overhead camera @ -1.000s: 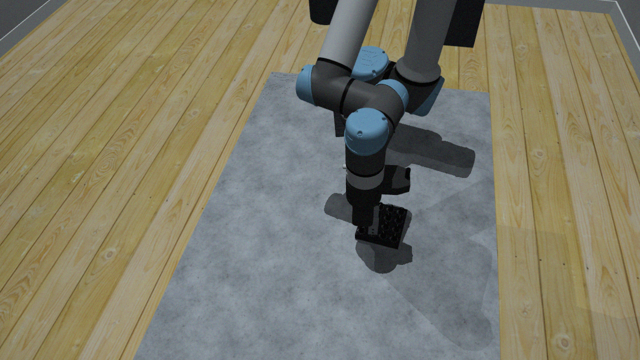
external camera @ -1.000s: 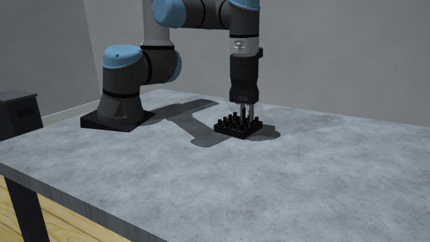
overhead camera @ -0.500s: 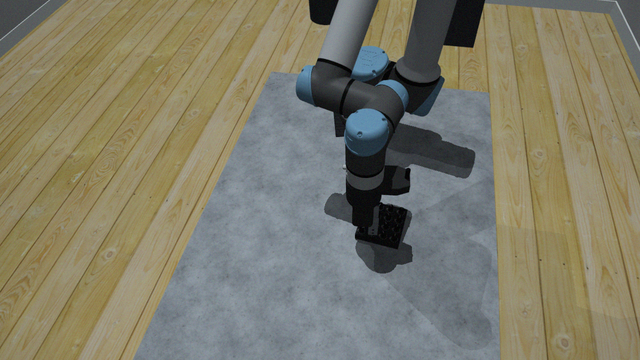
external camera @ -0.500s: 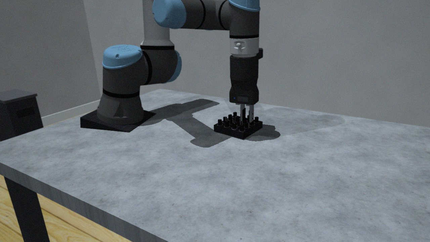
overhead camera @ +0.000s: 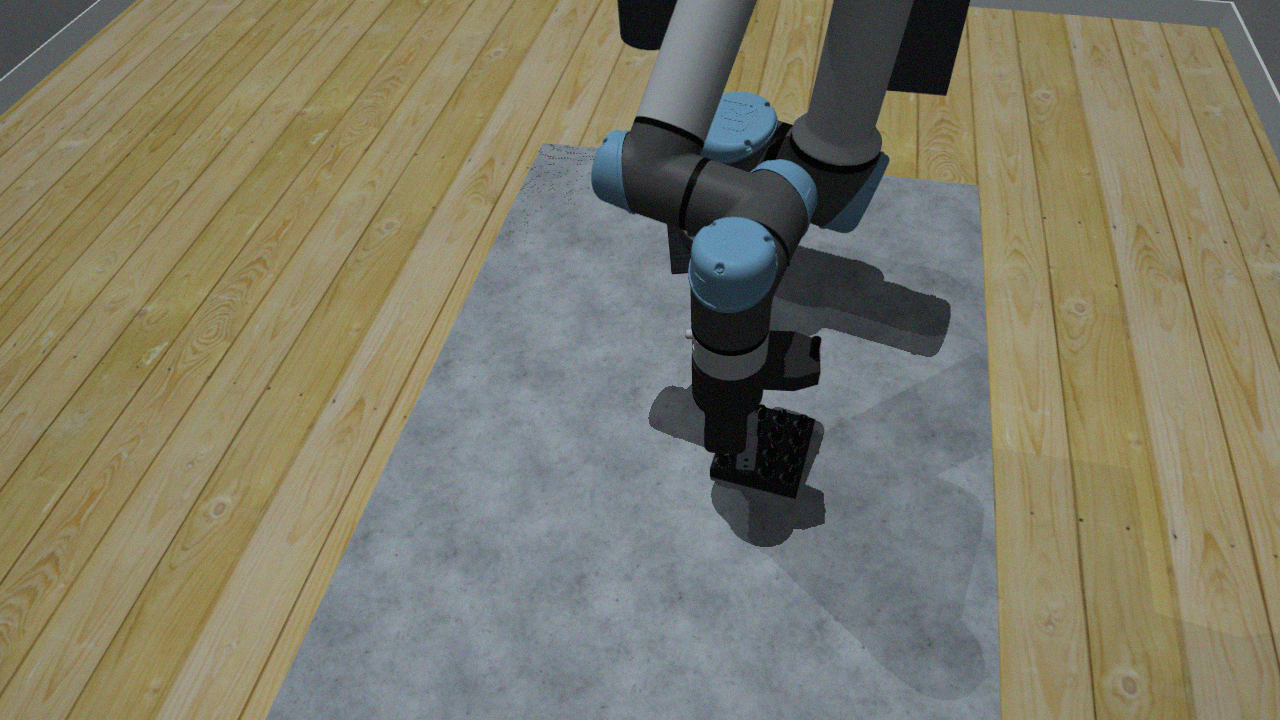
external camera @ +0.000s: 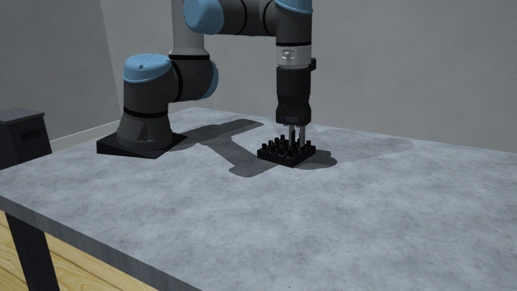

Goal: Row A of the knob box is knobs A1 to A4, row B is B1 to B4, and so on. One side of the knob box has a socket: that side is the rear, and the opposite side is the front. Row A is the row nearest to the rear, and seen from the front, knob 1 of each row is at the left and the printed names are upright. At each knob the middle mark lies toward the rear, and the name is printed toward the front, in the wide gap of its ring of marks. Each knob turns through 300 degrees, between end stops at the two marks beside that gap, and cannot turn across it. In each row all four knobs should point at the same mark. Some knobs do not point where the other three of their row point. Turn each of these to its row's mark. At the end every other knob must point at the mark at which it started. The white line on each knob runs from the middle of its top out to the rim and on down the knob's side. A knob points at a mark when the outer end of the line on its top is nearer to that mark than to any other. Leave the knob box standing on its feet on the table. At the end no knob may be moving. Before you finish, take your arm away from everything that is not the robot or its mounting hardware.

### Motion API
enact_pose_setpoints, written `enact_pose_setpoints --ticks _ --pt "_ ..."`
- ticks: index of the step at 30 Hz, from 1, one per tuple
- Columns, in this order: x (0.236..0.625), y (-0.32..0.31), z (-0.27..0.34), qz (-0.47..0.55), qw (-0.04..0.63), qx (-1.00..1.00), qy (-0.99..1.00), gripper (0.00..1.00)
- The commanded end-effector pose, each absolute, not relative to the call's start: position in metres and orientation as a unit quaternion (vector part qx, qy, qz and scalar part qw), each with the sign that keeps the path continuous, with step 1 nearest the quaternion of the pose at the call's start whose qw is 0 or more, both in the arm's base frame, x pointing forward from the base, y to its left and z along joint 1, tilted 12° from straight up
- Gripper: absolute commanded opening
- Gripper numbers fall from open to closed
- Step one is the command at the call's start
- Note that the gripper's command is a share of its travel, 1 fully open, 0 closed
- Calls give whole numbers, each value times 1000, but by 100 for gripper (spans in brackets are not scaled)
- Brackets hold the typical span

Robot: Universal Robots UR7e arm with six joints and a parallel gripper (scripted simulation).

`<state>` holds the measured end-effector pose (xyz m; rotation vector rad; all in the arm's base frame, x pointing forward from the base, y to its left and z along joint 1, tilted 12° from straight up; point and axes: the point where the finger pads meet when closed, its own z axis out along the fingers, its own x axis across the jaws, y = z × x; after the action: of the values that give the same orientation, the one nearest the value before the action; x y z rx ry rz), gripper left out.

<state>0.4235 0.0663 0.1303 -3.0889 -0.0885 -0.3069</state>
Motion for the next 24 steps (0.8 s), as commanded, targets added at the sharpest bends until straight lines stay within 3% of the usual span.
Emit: enact_pose_setpoints --ticks 1,24 --pt "424 66 131 -99 18 -994 -29 46" --pt "425 66 127 -99 18 -994 -29 46"
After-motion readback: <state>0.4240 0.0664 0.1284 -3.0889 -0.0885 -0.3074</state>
